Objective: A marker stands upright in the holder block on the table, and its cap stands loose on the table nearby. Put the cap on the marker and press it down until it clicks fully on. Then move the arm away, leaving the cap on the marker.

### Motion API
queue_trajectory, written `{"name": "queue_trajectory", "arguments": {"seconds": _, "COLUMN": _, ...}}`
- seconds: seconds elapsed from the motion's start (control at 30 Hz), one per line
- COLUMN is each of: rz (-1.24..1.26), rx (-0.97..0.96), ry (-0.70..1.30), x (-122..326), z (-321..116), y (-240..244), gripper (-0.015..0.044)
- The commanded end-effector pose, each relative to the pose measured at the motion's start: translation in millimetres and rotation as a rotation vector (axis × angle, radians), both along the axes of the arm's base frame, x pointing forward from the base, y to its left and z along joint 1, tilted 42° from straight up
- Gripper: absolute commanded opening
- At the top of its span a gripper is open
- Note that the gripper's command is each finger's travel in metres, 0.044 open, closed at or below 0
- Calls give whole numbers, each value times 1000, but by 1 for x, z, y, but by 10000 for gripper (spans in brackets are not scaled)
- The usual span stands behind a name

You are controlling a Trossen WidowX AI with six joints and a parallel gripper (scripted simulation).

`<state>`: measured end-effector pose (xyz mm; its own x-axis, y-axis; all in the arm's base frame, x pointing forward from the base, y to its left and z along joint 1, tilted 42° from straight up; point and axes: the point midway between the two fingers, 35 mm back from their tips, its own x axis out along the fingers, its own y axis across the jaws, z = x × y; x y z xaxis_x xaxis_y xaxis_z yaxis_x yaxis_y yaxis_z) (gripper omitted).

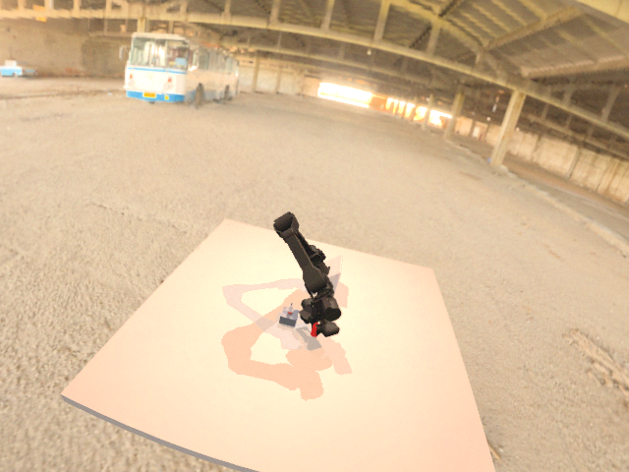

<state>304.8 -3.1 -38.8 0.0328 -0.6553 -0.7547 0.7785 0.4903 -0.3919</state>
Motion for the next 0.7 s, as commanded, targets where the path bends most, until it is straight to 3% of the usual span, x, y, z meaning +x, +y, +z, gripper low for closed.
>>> {"name": "queue_trajectory", "arguments": {"seconds": 0.0, "rz": 3, "rx": -4, "ry": -1, "x": 0, "z": 0, "y": 0, "gripper": 84}}
{"name": "queue_trajectory", "arguments": {"seconds": 0.13, "rz": 3, "rx": -3, "ry": -1, "x": 1, "z": 6, "y": 5, "gripper": 0}}
{"name": "queue_trajectory", "arguments": {"seconds": 0.67, "rz": 3, "rx": -1, "ry": 0, "x": -2, "z": 43, "y": 39, "gripper": 0}}
